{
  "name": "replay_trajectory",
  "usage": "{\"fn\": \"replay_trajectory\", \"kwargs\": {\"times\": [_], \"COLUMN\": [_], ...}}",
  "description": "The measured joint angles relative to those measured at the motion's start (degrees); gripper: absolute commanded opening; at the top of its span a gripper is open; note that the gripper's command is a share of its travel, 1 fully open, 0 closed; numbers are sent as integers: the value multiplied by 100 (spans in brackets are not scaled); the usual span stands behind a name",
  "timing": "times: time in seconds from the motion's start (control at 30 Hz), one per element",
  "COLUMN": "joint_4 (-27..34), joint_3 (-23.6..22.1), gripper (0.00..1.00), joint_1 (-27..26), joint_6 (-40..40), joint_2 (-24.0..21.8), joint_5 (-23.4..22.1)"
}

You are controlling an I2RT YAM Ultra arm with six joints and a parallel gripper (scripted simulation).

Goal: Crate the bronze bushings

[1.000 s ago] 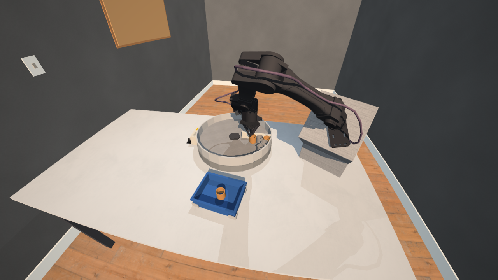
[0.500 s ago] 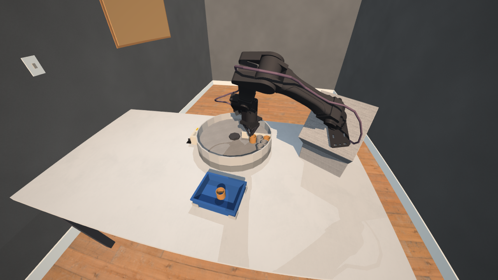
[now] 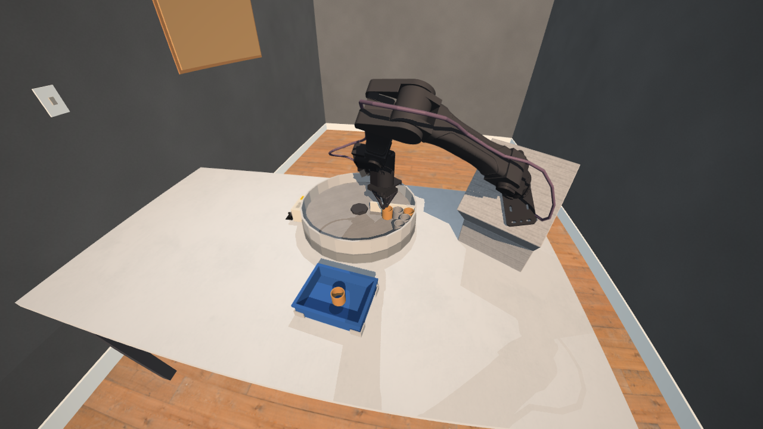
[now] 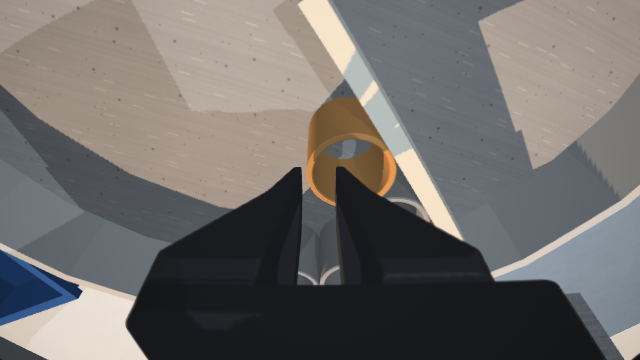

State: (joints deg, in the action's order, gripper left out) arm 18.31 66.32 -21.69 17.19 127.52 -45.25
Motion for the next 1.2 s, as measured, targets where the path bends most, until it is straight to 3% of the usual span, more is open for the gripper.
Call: {"fn": "replay_trajectory", "kwargs": {"times": [1.2], "joint_4": [-122], "joint_3": [-127], "gripper": [15], "joint_1": [13], "joint_6": [79], "joint_2": [0], "joint_5": [0]}}
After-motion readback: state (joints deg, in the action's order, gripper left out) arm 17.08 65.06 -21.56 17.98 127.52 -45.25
